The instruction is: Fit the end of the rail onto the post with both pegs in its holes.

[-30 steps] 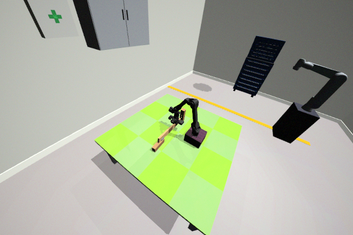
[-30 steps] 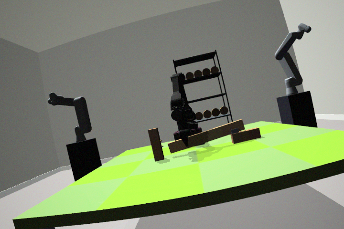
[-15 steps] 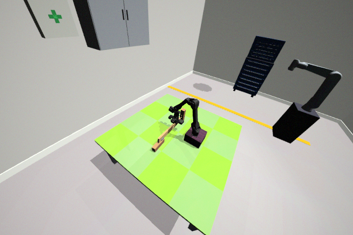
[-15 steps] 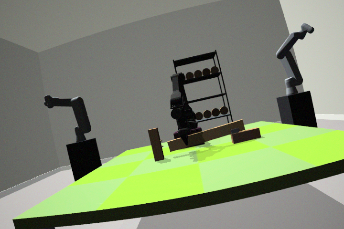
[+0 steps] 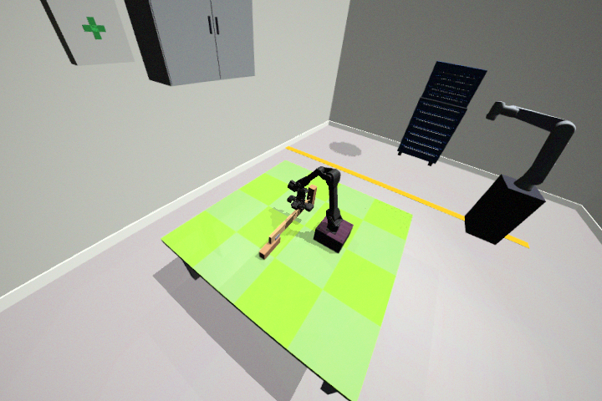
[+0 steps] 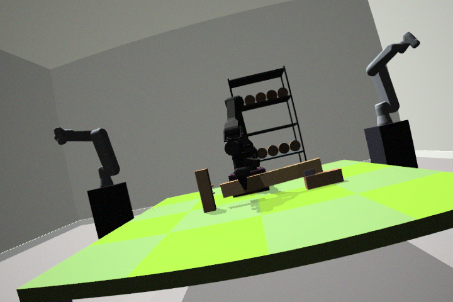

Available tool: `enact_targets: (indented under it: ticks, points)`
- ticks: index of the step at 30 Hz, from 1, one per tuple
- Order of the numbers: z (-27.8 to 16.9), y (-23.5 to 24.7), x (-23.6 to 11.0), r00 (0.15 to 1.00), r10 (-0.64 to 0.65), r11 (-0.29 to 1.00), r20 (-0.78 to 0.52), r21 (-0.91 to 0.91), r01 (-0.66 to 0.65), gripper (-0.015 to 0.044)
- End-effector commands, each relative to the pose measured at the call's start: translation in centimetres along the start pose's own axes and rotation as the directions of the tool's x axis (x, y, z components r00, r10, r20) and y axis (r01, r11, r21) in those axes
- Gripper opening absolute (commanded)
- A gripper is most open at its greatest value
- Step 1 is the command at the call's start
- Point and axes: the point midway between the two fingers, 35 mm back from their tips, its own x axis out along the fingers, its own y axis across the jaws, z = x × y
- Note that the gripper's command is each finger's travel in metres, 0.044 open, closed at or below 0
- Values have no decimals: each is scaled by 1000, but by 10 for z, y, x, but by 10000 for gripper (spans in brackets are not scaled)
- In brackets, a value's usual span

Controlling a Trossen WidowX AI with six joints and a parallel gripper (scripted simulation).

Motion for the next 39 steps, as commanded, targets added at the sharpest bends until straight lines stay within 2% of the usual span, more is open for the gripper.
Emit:
enact_targets:
  ticks: [1,24,39]
  points:
    - [0,-2,-6,1000,-13,1000,4,-1,13,0]
    - [0,-2,-17,1000,-13,1000,4,-1,13,0]
    - [0,-1,-11,1000,-13,1000,4,-1,13,0]
